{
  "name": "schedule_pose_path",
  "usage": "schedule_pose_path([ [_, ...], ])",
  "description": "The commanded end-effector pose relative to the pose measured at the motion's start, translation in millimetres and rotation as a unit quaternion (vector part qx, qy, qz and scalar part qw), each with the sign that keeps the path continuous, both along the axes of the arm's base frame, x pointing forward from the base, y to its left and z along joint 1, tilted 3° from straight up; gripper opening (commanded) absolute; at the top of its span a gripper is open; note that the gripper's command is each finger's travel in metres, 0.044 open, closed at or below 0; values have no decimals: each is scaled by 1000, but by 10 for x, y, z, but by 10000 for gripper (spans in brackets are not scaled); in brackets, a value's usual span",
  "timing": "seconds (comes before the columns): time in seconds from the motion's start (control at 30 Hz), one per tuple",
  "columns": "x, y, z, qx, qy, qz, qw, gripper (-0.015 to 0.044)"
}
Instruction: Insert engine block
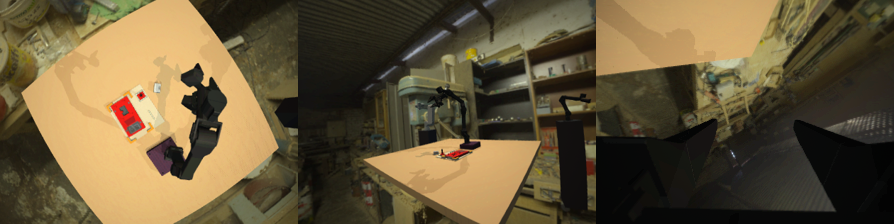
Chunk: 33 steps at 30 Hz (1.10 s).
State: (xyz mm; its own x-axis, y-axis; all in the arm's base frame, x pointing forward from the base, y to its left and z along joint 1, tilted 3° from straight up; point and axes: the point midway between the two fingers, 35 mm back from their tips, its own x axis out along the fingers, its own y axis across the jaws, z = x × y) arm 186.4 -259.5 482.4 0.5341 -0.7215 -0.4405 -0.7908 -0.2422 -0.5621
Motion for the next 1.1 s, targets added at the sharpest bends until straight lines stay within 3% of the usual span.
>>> schedule_pose_path([
  [0.0,0,0,0,0,0,0,1000,426],
  [0.5,632,-114,-1064,220,-18,-53,974,440],
  [1.07,1134,251,-2515,435,26,-199,878,440],
])
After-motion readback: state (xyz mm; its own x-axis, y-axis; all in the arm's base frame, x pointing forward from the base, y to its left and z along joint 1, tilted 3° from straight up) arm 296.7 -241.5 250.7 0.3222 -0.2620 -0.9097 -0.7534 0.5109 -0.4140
